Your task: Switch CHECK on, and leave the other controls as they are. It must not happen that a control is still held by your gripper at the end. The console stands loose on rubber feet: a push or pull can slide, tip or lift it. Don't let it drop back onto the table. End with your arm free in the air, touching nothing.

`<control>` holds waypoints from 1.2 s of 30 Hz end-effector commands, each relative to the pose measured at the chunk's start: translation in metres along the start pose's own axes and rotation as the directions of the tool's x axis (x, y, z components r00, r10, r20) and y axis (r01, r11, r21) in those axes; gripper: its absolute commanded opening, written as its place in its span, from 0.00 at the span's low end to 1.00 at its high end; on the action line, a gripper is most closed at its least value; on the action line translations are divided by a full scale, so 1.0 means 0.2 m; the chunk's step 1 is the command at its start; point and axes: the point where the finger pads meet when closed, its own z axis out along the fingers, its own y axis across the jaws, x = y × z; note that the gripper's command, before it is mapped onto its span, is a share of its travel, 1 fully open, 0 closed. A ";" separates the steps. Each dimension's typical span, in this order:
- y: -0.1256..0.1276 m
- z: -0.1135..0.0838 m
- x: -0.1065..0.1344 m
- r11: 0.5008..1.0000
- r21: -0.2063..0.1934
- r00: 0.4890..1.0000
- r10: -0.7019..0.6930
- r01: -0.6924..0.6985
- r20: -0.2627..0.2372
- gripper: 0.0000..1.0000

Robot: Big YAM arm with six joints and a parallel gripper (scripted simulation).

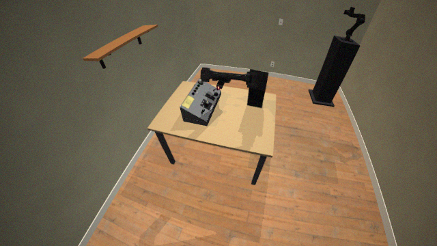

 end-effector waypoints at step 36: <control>0.00 -0.05 -0.28 0.999 -0.003 0.995 -0.032 0.033 0.090 0.00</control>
